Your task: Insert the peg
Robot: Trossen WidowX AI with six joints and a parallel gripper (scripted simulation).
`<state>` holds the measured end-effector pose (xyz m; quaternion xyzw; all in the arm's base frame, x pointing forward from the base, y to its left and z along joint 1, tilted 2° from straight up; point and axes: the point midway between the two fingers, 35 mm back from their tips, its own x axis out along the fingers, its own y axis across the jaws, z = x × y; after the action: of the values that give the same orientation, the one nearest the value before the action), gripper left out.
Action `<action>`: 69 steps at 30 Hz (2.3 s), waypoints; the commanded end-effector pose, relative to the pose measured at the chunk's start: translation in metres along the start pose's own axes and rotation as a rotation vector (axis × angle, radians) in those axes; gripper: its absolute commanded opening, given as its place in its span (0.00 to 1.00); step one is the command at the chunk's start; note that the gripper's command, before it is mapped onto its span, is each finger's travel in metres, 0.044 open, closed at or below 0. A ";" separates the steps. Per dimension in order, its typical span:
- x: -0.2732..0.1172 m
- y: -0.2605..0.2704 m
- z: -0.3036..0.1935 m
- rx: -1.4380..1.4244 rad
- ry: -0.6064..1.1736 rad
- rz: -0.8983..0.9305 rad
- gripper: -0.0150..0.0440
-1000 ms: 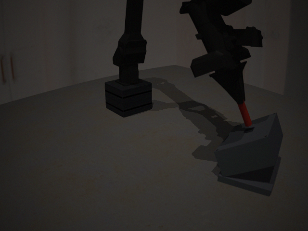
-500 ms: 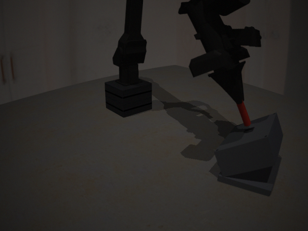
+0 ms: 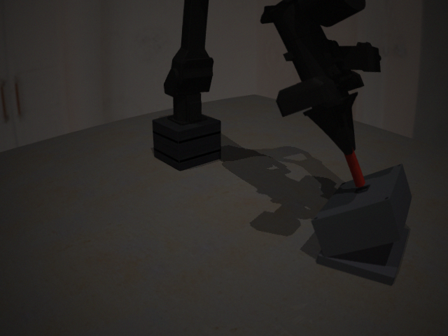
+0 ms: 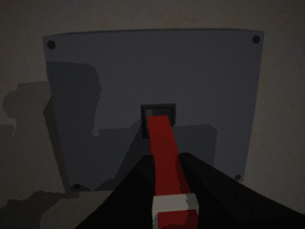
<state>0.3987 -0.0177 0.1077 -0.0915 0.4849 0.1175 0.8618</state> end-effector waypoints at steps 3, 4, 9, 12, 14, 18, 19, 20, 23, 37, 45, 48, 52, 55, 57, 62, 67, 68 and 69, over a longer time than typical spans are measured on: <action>0.004 0.000 0.000 0.002 0.002 0.000 0.25; 0.005 0.000 0.000 0.002 0.002 0.000 0.25; 0.008 -0.001 0.001 0.002 0.002 0.000 0.25; 0.009 -0.001 0.001 0.002 0.002 0.000 0.25; 0.010 -0.001 0.001 0.002 0.002 0.000 0.25; 0.013 -0.001 0.001 0.002 0.002 0.000 0.25; 0.013 -0.001 0.002 0.002 0.002 0.000 0.25; 0.014 -0.001 0.002 0.002 0.002 0.000 0.25; 0.016 -0.001 0.002 0.002 0.002 0.000 0.25; 0.023 -0.002 0.003 0.002 0.001 0.000 0.25; 0.028 -0.002 0.003 0.002 0.001 0.000 0.25; 0.029 -0.002 0.003 0.002 0.001 0.000 0.25; 0.030 -0.002 0.003 0.002 0.001 0.000 0.25; 0.029 -0.001 0.003 -0.003 0.000 0.004 0.25; 0.029 -0.001 0.003 -0.003 0.000 0.004 0.25; 0.029 -0.001 0.003 -0.003 0.000 0.004 0.25; 0.029 -0.001 0.003 -0.003 0.000 0.004 0.48; 0.029 -0.001 0.003 -0.003 0.000 0.004 0.52; 0.029 -0.001 0.003 -0.003 0.000 0.004 0.57</action>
<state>0.4162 -0.0146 0.0846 -0.0916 0.4845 0.1201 0.8617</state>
